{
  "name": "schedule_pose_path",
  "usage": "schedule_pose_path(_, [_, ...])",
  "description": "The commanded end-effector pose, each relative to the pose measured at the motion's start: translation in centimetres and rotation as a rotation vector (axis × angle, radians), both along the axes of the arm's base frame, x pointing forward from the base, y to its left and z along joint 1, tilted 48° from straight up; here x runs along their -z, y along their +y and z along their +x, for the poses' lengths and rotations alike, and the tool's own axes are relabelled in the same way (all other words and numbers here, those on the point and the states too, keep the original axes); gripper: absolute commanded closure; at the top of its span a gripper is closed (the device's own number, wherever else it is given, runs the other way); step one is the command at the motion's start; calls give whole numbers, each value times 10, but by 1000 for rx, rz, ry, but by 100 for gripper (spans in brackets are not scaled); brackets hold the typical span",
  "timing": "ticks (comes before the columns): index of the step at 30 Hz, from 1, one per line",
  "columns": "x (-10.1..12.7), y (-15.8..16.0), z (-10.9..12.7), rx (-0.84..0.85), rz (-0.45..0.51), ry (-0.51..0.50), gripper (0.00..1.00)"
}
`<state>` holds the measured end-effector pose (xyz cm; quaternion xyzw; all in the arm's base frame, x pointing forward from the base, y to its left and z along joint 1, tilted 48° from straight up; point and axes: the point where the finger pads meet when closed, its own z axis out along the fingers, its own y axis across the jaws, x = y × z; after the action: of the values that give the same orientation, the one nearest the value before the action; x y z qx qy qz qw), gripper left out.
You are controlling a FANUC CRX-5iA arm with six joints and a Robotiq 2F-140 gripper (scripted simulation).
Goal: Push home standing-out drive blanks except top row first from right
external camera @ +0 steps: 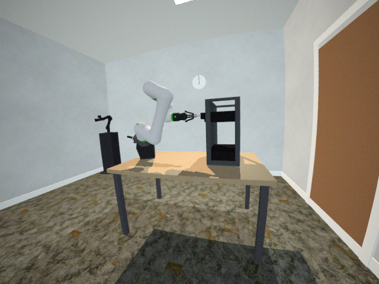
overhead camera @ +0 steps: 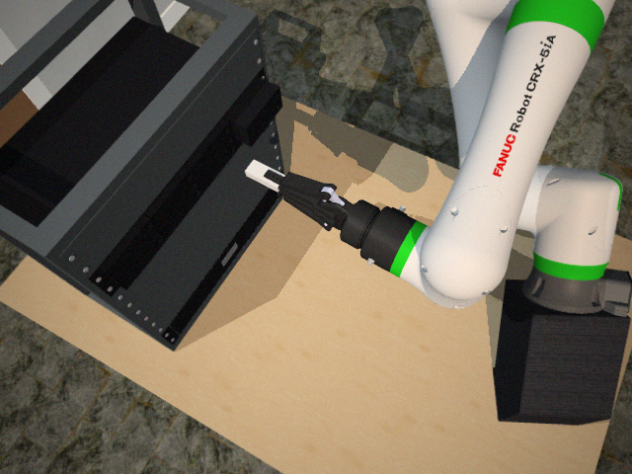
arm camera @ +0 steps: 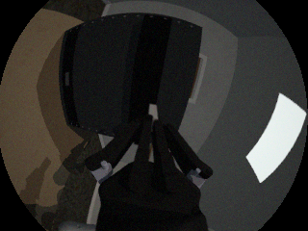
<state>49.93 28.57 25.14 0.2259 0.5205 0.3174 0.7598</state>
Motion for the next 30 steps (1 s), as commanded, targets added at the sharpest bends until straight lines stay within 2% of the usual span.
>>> schedule_pose_path(1, [1, 1, -2, -2, 0, 0, 100])
schedule_pose_path(11, [-5, -9, -5, -2, 0, 0, 100])
schedule_pose_path(25, [-40, -77, -21, -2, 0, 0, 100])
schedule_pose_path(30, [-45, -87, -24, -2, 0, 0, 100])
